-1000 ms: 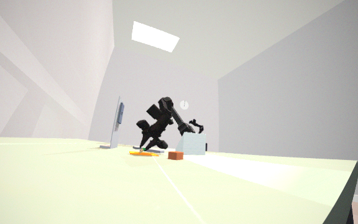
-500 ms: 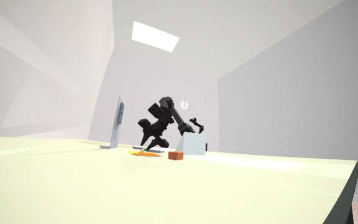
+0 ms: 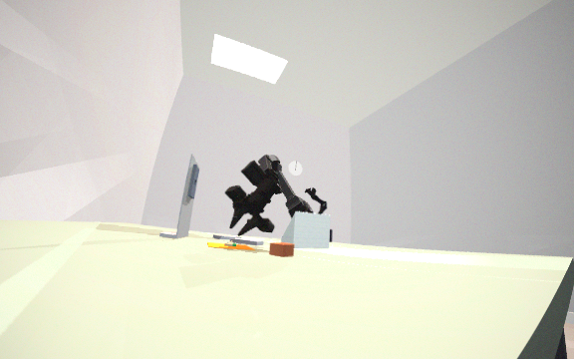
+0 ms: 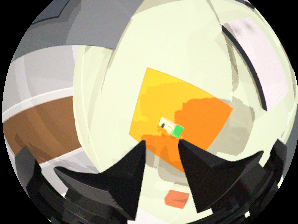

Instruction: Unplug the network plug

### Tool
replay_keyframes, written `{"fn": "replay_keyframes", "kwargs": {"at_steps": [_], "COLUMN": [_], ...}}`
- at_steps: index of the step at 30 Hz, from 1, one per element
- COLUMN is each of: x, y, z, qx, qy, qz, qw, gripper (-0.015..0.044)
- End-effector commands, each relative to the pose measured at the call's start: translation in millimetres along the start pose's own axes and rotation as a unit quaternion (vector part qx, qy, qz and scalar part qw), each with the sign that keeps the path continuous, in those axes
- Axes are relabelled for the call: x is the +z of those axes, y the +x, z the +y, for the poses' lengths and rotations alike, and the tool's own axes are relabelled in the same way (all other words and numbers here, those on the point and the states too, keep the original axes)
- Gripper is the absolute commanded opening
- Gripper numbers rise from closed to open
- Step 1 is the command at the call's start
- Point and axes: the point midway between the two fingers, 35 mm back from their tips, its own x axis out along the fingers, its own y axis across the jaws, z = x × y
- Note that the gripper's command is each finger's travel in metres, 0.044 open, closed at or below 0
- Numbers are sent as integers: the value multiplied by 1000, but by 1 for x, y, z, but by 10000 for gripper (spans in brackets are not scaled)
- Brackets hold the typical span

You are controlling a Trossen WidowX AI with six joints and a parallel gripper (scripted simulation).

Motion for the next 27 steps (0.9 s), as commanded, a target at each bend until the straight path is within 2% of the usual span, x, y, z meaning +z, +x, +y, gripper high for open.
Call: {"fn": "replay_keyframes", "kwargs": {"at_steps": [1,27], "x": [1,-1], "y": [-5,-37], "z": [4,29], "qx": [3,3], "qy": [4,4], "qz": [-1,1], "qw": [1000,1000], "gripper": [156,156]}}
